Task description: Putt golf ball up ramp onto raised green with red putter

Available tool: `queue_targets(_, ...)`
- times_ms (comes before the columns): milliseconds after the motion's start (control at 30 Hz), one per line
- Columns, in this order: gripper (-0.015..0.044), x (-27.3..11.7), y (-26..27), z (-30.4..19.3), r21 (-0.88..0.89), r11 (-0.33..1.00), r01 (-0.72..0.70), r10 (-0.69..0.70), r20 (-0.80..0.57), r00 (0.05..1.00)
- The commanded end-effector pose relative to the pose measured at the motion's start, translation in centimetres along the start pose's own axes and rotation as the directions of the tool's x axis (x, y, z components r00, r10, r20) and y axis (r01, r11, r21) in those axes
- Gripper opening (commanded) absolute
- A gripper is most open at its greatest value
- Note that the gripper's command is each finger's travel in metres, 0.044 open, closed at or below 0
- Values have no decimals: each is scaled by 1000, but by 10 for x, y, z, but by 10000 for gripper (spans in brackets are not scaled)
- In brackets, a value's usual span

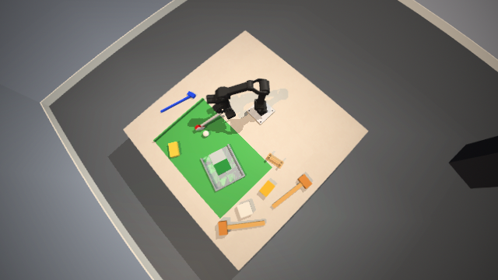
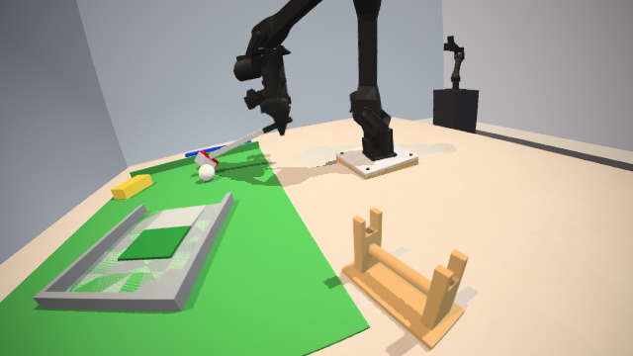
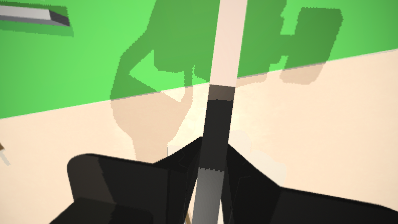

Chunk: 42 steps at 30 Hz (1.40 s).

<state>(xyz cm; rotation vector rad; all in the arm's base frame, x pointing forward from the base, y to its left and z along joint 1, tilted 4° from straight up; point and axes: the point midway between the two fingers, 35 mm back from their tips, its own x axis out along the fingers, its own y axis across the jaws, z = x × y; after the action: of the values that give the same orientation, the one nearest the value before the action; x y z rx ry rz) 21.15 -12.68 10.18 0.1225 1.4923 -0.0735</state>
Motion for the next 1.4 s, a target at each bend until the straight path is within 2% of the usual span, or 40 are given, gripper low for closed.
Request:
queue_targets(0, 0, 0, -8, 1, 1, 1000, 2, -2, 2, 1000)
queue_targets(167, 0, 3, -28, 1, 4, 1000, 4, -4, 1, 1000)
queue_targets(467, 0, 3, -24, -1, 8, 1000, 0, 0, -4, 1000)
queue_targets(900, 0, 2, 109, 1, 5, 1000, -10, 10, 2, 1000)
queue_targets(1100, 0, -6, 110, 2, 5, 1000, -10, 10, 2, 1000)
queue_targets(1367, 0, -42, 110, 3, 5, 1000, -10, 10, 2, 1000)
